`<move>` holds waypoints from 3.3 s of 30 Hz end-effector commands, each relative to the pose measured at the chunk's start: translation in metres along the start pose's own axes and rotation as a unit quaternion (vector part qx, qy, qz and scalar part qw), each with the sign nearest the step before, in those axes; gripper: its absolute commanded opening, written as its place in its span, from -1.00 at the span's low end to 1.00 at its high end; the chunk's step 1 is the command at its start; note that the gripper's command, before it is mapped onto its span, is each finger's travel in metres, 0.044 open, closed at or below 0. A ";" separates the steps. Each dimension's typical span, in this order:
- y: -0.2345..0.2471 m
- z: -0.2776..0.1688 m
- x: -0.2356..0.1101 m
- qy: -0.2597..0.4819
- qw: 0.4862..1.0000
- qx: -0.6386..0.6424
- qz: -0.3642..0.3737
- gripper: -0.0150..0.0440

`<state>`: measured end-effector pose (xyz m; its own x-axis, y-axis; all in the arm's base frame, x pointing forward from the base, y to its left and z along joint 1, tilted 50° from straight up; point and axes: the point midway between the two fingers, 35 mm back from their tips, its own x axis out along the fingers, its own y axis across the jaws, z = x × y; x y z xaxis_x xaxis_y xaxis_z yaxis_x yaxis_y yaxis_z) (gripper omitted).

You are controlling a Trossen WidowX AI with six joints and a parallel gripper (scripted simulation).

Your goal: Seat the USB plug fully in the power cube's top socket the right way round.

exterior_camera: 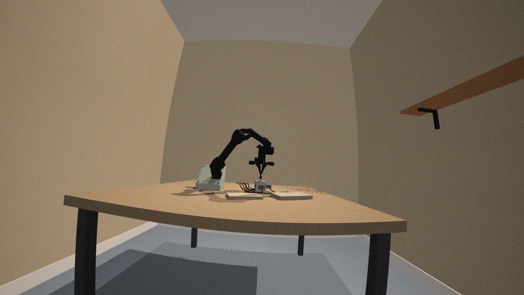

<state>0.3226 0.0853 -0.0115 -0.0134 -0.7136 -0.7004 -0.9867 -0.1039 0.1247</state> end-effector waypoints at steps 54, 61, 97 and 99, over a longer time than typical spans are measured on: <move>0.000 0.002 0.007 -0.014 1.000 -0.006 0.002 -0.49; 0.000 0.002 0.008 -0.014 1.000 -0.006 0.002 -0.49; 0.000 0.002 0.012 -0.014 1.000 -0.006 0.002 -0.49; 0.000 0.002 0.013 -0.014 1.000 -0.006 0.002 -0.49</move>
<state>0.3218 0.0778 -0.0211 -0.0226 -0.6952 -0.7185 -0.9856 -0.1052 0.1327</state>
